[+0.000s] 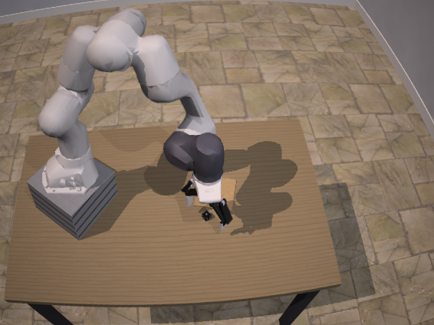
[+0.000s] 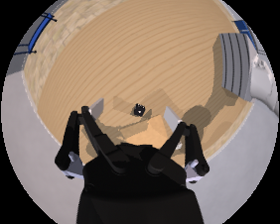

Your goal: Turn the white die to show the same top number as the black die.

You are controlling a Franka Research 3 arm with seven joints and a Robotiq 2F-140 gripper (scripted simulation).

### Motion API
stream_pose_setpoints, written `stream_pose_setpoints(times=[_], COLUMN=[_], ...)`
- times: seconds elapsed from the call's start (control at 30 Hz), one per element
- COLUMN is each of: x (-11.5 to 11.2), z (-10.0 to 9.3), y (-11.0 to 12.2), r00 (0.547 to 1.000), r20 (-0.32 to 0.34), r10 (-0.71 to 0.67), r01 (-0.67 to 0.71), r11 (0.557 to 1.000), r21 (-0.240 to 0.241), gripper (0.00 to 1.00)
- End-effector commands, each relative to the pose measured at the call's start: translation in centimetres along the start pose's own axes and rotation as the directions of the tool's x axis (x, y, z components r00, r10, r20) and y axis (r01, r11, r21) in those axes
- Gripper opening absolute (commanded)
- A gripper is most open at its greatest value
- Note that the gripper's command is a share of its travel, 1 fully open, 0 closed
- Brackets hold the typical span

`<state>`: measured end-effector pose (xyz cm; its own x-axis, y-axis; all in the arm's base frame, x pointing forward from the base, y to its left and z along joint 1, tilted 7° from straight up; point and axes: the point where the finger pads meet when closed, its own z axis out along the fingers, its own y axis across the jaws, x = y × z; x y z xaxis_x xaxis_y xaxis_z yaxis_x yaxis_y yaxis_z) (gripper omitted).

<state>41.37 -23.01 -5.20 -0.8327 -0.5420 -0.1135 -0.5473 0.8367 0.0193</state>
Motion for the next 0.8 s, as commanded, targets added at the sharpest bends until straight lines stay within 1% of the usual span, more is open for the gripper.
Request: stream_pose_setpoints(times=[0.0,0.2,0.33,0.4,0.57,0.77], x=[0.0,-0.1,-0.7,-0.7,-2.3,-5.3], z=[0.0,0.0,0.0,0.0,0.0,0.0], y=[-0.1,0.0,0.8,0.8,3.0,7.0], r00=[1.0,1.0,1.0,1.0,1.0,1.0], r20=[0.001,0.001,0.001,0.001,0.001,0.001], r10=[-0.003,-0.003,-0.003,-0.003,-0.003,-0.003], r01=[0.003,0.003,0.003,0.003,0.003,0.003], r11=[1.0,1.0,1.0,1.0,1.0,1.0], r21=[0.002,0.002,0.002,0.002,0.002,0.002], gripper=[1.0,1.0,1.0,1.0,1.0,1.0])
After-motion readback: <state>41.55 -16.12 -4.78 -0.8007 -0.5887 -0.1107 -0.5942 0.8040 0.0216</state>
